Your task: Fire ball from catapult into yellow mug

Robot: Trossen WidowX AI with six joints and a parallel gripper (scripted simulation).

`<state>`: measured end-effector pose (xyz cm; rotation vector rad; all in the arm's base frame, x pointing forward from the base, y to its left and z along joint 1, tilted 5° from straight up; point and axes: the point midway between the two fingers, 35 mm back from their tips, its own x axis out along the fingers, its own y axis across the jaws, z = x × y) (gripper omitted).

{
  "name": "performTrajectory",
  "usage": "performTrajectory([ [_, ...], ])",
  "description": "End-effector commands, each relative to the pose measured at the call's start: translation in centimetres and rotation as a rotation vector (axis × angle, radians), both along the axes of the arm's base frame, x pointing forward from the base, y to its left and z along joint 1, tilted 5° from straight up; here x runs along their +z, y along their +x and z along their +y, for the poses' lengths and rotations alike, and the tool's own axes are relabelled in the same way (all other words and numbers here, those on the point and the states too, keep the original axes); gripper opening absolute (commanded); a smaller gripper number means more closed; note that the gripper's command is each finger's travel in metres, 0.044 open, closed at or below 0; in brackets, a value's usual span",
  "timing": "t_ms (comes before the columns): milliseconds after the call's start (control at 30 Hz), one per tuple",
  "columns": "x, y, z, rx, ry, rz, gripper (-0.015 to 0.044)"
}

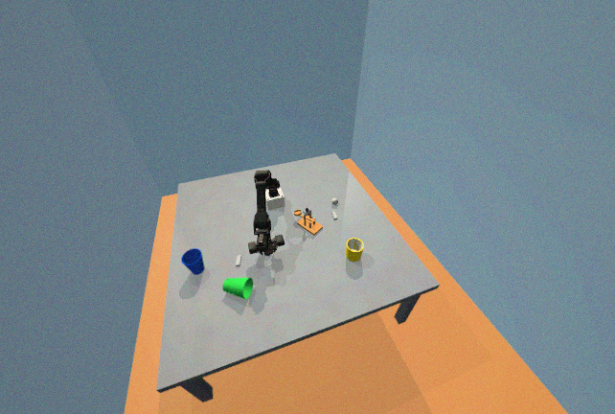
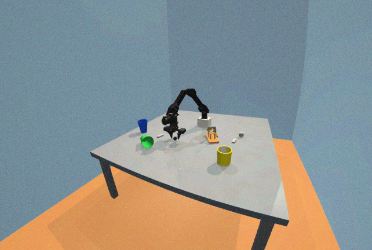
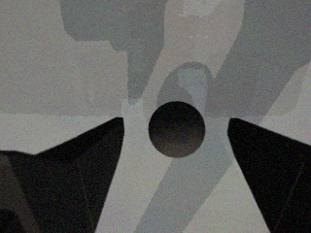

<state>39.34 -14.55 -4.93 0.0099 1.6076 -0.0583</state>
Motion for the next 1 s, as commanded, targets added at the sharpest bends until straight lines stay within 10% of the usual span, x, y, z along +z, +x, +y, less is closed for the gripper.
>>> performTrajectory([
  [0, -0.5, -0.1, 0.0, 0.004, -0.001, 0.002, 0.0274],
  [567, 0.8, 0.0, -0.1, 0.004, -0.001, 0.002, 0.0000],
  [967, 11.6, -0.5, -0.3, 0.004, -0.001, 0.002, 0.0000],
])
